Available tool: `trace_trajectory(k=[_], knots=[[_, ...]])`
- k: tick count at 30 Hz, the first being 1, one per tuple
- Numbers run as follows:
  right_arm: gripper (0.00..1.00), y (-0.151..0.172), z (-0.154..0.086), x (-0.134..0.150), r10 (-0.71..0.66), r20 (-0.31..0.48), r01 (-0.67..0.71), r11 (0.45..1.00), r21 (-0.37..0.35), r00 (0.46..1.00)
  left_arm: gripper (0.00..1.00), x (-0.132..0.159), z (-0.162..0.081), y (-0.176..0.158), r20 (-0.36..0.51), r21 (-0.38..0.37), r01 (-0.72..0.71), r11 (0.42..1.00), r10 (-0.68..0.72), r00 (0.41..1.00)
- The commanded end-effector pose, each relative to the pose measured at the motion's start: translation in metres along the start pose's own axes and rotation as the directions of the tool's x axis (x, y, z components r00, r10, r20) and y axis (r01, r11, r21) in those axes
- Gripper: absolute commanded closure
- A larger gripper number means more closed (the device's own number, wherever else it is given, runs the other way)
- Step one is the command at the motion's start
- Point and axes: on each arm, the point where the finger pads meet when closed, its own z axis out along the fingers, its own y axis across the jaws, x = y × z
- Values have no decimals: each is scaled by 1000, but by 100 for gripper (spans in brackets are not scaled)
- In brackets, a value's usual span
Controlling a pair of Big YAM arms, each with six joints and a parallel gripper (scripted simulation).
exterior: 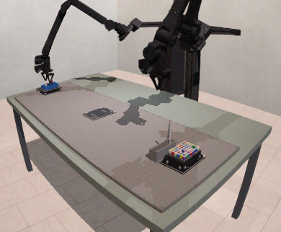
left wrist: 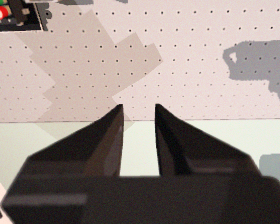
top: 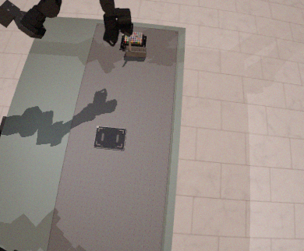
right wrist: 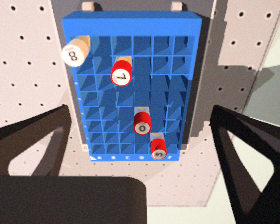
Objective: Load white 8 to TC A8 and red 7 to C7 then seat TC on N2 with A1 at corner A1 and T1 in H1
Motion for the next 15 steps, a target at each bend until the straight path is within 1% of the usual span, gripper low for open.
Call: trace_trajectory(k=[1, 4, 5, 15], knots=[[0, -4, -16, 1, 1, 2, -1, 1000, 5, 1000, 77, -6, -1, 3, 12, -6, 12, 1000, -12, 1000], [0, -5, -19, 0, 0, 8, 0, 1000, 10, 1000, 77, -6, -1, 3, 12, -6, 12, 1000, -12, 1000], [0, -3, -10, -4, 0, 9, 0, 1000, 6, 1000, 77, -6, -1, 3, 12, -6, 12, 1000, -12, 1000], [0, -3, -10, -4, 0, 9, 0, 1000, 6, 1000, 77, -6, -1, 3, 12, -6, 12, 1000, -12, 1000]])
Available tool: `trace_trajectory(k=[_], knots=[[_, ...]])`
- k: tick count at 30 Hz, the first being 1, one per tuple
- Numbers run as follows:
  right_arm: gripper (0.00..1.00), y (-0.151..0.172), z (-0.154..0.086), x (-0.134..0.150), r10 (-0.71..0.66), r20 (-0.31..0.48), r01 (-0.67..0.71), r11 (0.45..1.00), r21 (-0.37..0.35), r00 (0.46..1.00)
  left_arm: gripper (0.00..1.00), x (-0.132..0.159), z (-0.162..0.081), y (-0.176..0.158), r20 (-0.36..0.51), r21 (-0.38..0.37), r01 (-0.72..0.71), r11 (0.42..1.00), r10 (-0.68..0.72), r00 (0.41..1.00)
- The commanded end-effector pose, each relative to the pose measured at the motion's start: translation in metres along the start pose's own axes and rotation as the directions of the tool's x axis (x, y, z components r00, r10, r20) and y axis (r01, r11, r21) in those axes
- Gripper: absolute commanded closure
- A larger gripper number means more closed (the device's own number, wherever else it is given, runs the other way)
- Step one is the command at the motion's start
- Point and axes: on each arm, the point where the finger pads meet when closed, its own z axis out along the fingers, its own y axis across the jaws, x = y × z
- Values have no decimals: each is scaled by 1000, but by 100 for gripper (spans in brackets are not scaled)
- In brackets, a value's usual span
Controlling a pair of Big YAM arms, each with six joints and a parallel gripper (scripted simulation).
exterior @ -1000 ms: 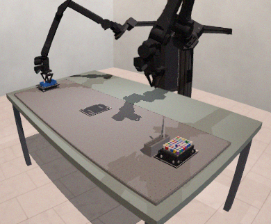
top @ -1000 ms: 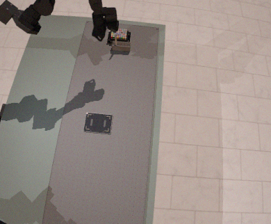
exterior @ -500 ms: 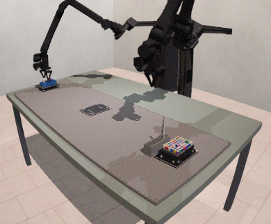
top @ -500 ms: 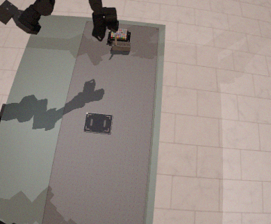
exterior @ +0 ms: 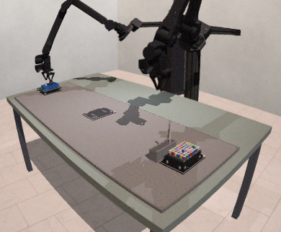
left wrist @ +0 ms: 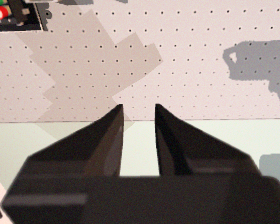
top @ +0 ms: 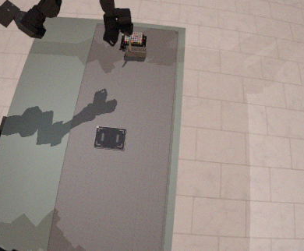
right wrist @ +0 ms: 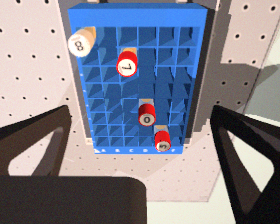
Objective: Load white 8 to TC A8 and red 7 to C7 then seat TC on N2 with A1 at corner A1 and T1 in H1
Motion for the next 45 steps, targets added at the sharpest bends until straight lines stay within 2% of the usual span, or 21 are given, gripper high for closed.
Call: trace_trajectory(k=[1, 23, 24, 31, 33, 34, 35, 45], knots=[[0, -7, -6, -8, -1, 17, 1, 1000, 12, 1000, 77, -6, -1, 3, 12, -6, 12, 1000, -12, 1000], [0, -7, -6, -8, -1, 17, 1, 1000, 12, 1000, 77, -6, -1, 3, 12, -6, 12, 1000, -12, 1000], [0, -3, -16, -2, 35, 31, -36, 999, 23, 999, 77, -6, -1, 3, 12, -6, 12, 1000, -12, 1000], [0, 27, -26, 5, 27, 35, -28, 1000, 15, 999, 77, -6, -1, 3, 12, -6, 12, 1000, -12, 1000], [0, 27, -26, 5, 27, 35, -28, 1000, 15, 999, 77, -6, -1, 3, 12, -6, 12, 1000, -12, 1000], [0, 37, -12, 18, 29, 7, -29, 1000, -3, 1000, 77, -6, -1, 3, 12, -6, 12, 1000, -12, 1000], [0, 33, -29, 9, 28, 34, -29, 999, 16, 999, 77, -6, -1, 3, 12, -6, 12, 1000, -12, 1000], [0, 67, -44, 26, 29, 34, -29, 999, 13, 999, 77, -6, -1, 3, 12, -6, 12, 1000, -12, 1000]])
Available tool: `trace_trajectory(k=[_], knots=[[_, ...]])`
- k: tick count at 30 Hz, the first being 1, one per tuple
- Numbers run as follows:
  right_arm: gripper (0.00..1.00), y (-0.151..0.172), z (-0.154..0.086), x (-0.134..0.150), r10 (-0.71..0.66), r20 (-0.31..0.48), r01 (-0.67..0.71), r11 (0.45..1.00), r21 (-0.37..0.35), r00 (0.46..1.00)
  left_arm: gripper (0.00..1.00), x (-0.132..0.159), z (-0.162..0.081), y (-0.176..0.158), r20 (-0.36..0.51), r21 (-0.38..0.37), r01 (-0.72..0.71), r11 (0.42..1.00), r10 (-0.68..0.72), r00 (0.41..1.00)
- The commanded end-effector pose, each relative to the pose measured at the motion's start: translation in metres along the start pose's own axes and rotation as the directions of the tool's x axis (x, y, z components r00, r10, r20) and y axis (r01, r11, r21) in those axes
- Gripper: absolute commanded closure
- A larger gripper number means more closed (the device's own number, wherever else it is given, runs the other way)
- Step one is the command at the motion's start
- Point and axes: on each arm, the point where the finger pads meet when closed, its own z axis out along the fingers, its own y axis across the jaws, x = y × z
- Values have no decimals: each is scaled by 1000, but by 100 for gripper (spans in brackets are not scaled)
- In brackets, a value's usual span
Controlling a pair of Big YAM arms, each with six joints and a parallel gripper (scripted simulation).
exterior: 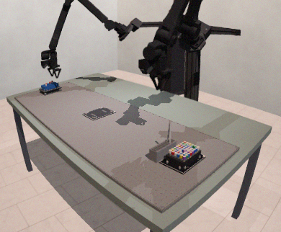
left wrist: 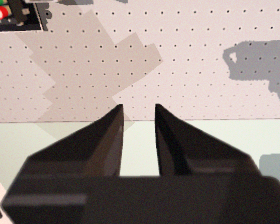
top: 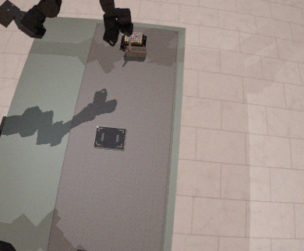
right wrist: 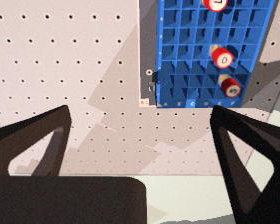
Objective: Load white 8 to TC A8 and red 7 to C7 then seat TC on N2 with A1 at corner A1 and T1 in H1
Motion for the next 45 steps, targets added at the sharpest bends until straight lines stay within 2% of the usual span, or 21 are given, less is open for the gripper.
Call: trace_trajectory(k=[1, 5, 6, 7, 20, 22, 23, 24, 37, 39, 40, 41, 45], knots=[[0, 9, -13, -4, 15, 27, -15, 1000, 10, 1000, 77, -6, -1, 3, 12, -6, 12, 1000, -12, 1000], [0, 16, -16, -1, 15, 27, -15, 1000, 10, 1000, 77, -6, -1, 3, 12, -6, 12, 1000, -12, 1000], [0, 22, -5, 12, 19, -2, -19, 1000, -2, 1000, 77, -6, -1, 3, 12, -6, 12, 1000, -12, 1000], [0, 22, -19, 3, 16, 27, -16, 1000, 9, 1000, 77, -6, -1, 3, 12, -6, 12, 1000, -12, 1000], [0, 65, -38, 26, 17, 26, -17, 1000, 7, 1000, 77, -6, -1, 3, 12, -6, 12, 1000, -12, 1000], [0, 65, -38, 26, 17, 26, -17, 1000, 7, 1000, 77, -6, -1, 3, 12, -6, 12, 1000, -12, 1000], [0, 72, -29, 38, 19, -2, -19, 1000, -4, 1000, 77, -6, -1, 3, 12, -6, 12, 1000, -12, 1000], [0, 72, -41, 30, 17, 26, -17, 1000, 6, 1000, 77, -6, -1, 3, 12, -6, 12, 1000, -12, 1000], [0, 115, -61, 53, 19, 25, -19, 1000, 4, 1000, 77, -6, -1, 3, 12, -6, 12, 1000, -12, 1000], [0, 115, -61, 53, 19, 25, -19, 1000, 4, 1000, 77, -6, -1, 3, 12, -6, 12, 1000, -12, 1000], [0, 123, -55, 61, 16, 2, -16, 1000, -7, 1000, 77, -6, -1, 3, 12, -6, 12, 1000, -12, 1000], [0, 121, -64, 56, 19, 25, -19, 1000, 3, 1000, 77, -6, -1, 3, 12, -6, 12, 1000, -12, 1000], [0, 135, -70, 64, 19, 23, -19, 1000, 2, 1000, 77, -6, -1, 3, 12, -6, 12, 1000, -12, 1000]])
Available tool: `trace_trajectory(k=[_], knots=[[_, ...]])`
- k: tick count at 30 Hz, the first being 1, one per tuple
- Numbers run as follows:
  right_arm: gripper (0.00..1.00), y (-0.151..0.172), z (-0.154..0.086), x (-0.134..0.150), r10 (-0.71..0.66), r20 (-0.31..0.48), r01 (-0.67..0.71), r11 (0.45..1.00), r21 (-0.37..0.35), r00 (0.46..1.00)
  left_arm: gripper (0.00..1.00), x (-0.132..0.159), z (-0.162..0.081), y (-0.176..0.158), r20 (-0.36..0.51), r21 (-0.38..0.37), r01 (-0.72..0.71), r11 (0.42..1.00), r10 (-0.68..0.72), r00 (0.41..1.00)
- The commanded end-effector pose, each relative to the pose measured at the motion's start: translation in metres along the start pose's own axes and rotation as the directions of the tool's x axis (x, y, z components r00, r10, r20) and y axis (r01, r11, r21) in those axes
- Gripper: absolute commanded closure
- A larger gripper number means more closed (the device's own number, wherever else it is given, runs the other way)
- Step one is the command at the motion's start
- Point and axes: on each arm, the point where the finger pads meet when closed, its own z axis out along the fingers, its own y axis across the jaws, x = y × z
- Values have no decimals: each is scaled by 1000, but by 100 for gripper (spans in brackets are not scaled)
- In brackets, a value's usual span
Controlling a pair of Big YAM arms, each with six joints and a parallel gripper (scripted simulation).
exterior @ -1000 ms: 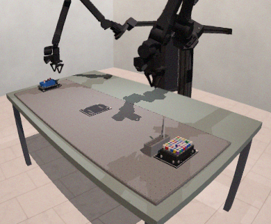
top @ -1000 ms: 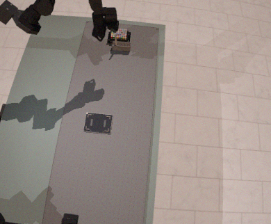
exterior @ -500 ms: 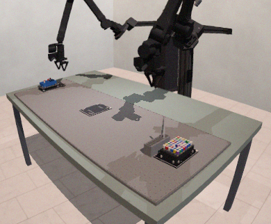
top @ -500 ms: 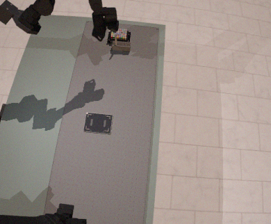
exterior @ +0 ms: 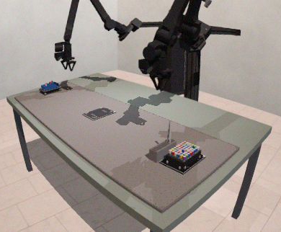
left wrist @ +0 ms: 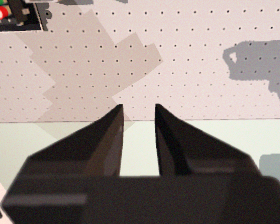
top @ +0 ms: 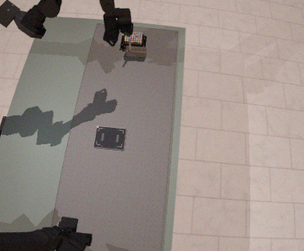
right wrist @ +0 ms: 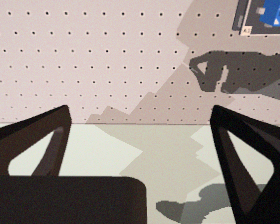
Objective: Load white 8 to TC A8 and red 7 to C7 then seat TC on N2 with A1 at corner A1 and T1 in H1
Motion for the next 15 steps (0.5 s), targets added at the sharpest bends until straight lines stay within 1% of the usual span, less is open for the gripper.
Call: trace_trajectory(k=[1, 9, 11, 12, 13, 15], knots=[[0, 11, -12, -1, 21, 27, -21, 1000, 2, 999, 77, -6, -1, 3, 12, -6, 12, 1000, -12, 1000], [0, 38, -24, 13, 22, 24, -22, 1000, -1, 999, 77, -6, -1, 3, 12, -6, 12, 1000, -12, 1000], [0, 38, -24, 13, 22, 24, -22, 1000, -1, 999, 77, -6, -1, 3, 12, -6, 12, 1000, -12, 1000], [0, 44, -20, 20, 17, 5, -17, 1000, -9, 1000, 77, -6, -1, 3, 12, -6, 12, 1000, -12, 1000], [0, 44, -27, 16, 22, 26, -22, 1000, -1, 999, 77, -6, -1, 3, 12, -6, 12, 1000, -12, 1000], [0, 51, -30, 21, 21, 21, -21, 1000, -3, 1000, 77, -6, -1, 3, 12, -6, 12, 1000, -12, 1000]])
